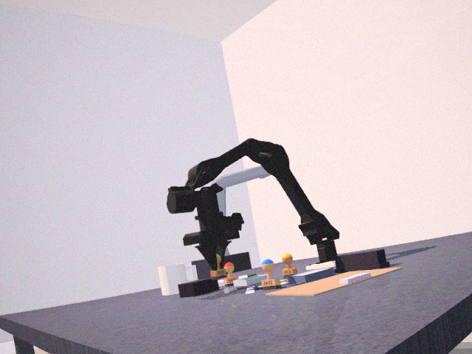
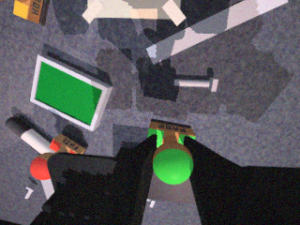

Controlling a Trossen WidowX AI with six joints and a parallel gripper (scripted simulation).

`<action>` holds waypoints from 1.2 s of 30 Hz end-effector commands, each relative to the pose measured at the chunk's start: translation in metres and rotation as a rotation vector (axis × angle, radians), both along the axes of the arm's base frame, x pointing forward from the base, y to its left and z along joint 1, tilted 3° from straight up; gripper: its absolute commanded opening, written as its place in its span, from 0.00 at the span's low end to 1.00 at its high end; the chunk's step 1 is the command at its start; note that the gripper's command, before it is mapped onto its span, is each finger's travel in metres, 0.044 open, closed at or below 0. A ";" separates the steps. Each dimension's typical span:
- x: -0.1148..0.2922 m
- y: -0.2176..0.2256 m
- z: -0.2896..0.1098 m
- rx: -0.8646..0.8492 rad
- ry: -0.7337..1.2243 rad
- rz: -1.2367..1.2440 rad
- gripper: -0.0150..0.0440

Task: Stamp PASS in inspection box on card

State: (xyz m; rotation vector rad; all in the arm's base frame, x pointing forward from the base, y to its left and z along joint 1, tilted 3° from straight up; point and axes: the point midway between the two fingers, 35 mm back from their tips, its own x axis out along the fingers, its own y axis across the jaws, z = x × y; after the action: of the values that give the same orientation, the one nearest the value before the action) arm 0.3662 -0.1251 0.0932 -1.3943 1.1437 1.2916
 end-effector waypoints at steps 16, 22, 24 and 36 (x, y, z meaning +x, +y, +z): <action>-0.002 -0.001 -0.032 0.001 0.006 0.004 0.25; -0.001 -0.001 -0.030 0.001 0.002 0.000 0.39; -0.001 -0.001 -0.030 0.001 0.002 0.000 0.48; 0.003 0.000 0.015 0.001 0.003 0.002 0.68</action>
State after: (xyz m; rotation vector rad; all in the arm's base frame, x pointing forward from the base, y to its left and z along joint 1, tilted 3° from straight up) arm 0.3631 -0.1252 0.0790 -1.3757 1.1539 1.3174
